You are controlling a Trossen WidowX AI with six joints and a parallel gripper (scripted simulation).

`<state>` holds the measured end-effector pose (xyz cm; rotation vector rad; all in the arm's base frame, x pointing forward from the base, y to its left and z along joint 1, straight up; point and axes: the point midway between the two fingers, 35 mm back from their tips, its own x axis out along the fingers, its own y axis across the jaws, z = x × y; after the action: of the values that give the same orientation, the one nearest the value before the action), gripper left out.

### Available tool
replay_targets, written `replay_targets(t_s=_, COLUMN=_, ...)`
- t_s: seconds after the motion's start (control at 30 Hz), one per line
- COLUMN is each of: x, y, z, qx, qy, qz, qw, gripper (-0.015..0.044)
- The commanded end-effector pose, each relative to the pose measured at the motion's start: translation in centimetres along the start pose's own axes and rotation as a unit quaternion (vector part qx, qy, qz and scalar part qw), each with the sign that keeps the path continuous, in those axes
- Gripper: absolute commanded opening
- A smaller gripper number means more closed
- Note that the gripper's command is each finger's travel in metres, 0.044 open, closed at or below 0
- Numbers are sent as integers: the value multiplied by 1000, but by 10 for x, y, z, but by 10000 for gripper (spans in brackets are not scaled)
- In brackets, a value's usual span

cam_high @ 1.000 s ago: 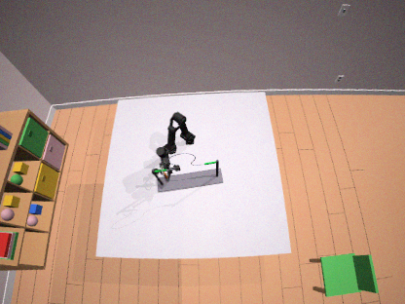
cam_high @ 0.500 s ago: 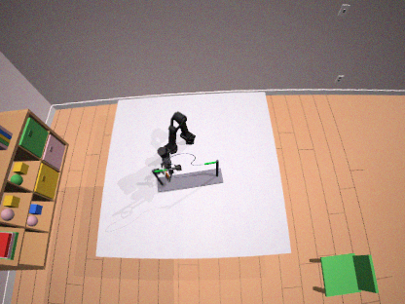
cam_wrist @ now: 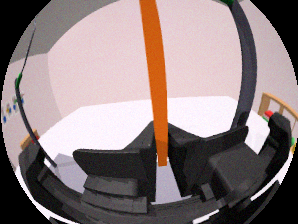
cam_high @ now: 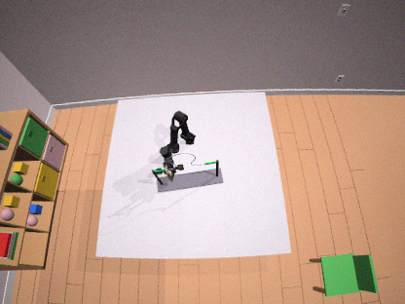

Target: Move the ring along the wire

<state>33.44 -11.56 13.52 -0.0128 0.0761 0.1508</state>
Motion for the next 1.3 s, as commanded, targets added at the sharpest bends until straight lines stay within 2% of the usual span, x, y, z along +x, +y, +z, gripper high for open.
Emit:
replay_targets(t_s=0.0, x=0, y=5, z=2, qx=1, qy=-3, qz=-1, qw=1000, gripper=-150)
replay_targets(t_s=0.73, x=1, y=46, z=4, qx=80, qy=-7, qz=9, qw=997, gripper=-150)
replay_targets(t_s=1.27, x=1, y=96, z=19, qx=225, qy=-9, qz=25, qw=974, gripper=-150)
